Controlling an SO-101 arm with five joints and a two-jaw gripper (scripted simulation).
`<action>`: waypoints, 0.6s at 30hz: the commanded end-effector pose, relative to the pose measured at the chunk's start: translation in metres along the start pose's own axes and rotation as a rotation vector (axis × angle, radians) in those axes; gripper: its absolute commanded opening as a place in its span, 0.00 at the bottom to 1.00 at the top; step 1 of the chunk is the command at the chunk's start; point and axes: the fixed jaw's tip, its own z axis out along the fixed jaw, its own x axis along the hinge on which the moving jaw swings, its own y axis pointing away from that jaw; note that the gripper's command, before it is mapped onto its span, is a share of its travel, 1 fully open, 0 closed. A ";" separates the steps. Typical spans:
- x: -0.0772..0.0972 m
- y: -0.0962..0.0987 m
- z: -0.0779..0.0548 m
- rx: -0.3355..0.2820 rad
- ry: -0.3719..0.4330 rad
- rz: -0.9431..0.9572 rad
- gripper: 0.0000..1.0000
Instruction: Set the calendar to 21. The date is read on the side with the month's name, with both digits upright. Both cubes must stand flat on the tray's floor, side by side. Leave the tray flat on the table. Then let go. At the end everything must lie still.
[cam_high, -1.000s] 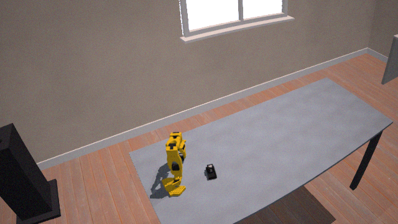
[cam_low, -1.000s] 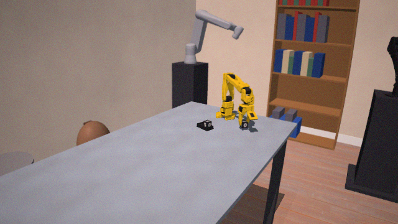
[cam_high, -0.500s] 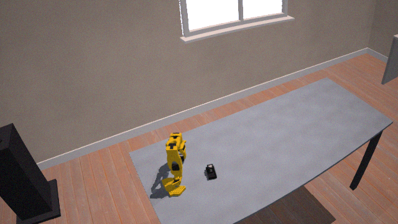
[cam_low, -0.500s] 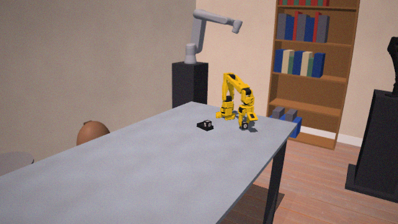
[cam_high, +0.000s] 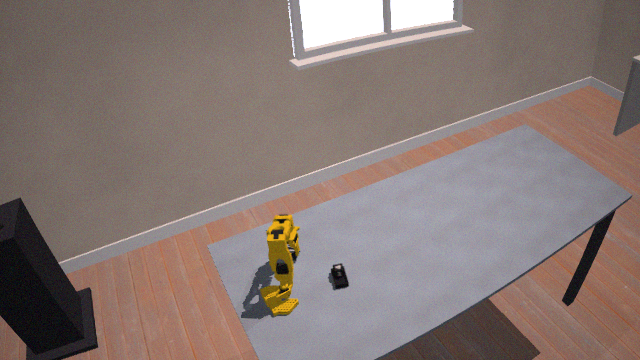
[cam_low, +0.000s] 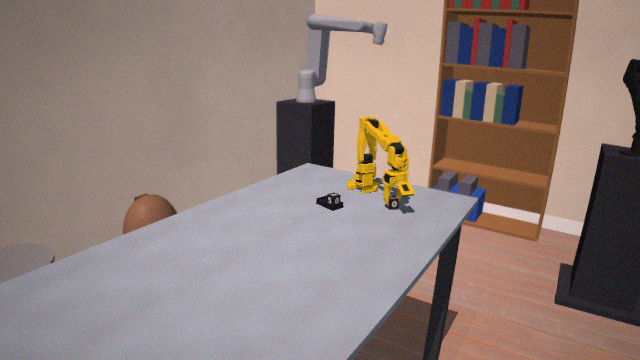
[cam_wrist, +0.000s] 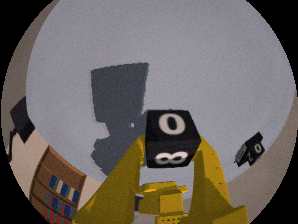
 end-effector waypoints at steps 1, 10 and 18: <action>-0.002 0.002 -0.001 -0.005 -0.015 0.003 0.00; -0.002 0.002 0.001 -0.005 -0.015 0.003 0.00; -0.002 0.002 0.001 -0.005 -0.015 0.003 0.00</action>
